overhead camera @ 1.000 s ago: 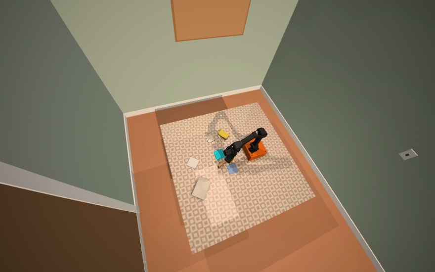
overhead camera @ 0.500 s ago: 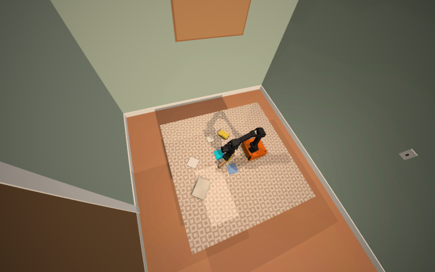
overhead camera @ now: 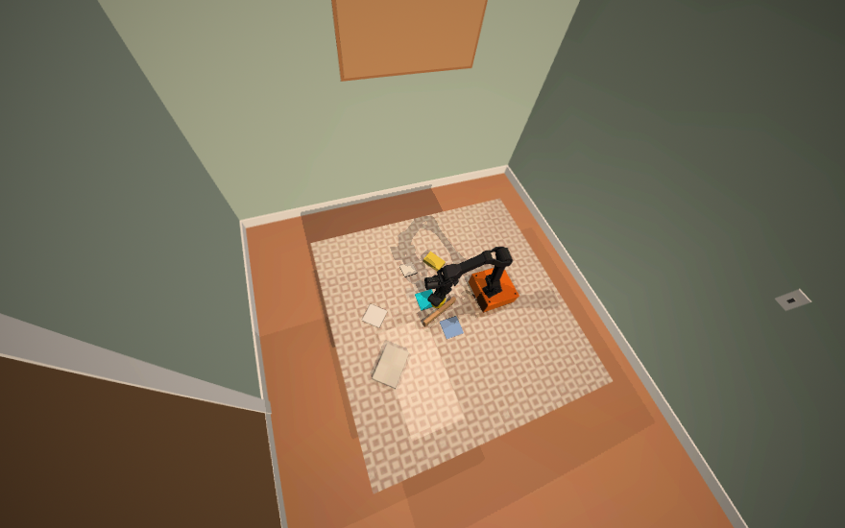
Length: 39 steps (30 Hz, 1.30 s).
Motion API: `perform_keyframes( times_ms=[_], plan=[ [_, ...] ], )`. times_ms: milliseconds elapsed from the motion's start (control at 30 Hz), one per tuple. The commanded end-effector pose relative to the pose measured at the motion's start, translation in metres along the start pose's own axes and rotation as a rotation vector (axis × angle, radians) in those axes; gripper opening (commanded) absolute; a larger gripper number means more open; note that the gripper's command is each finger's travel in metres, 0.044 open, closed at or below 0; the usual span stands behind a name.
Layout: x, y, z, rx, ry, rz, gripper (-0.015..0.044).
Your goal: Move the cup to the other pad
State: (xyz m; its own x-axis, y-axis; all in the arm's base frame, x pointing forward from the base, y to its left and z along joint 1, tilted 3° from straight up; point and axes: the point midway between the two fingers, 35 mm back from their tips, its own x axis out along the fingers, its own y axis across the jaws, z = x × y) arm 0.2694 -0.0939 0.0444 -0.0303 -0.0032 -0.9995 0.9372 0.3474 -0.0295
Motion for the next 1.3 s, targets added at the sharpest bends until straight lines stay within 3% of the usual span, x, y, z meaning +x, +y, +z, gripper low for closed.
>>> perform_keyframes(
  times_ms=[0,733,1267],
  plan=[
    [-0.001,-0.002,0.012,-0.001,-0.005,-0.001,0.0000],
    [-0.005,-0.012,0.066,-0.001,-0.010,-0.002,0.0000],
    [0.016,-0.012,0.068,0.000,-0.010,-0.002,0.0000]
  ],
)
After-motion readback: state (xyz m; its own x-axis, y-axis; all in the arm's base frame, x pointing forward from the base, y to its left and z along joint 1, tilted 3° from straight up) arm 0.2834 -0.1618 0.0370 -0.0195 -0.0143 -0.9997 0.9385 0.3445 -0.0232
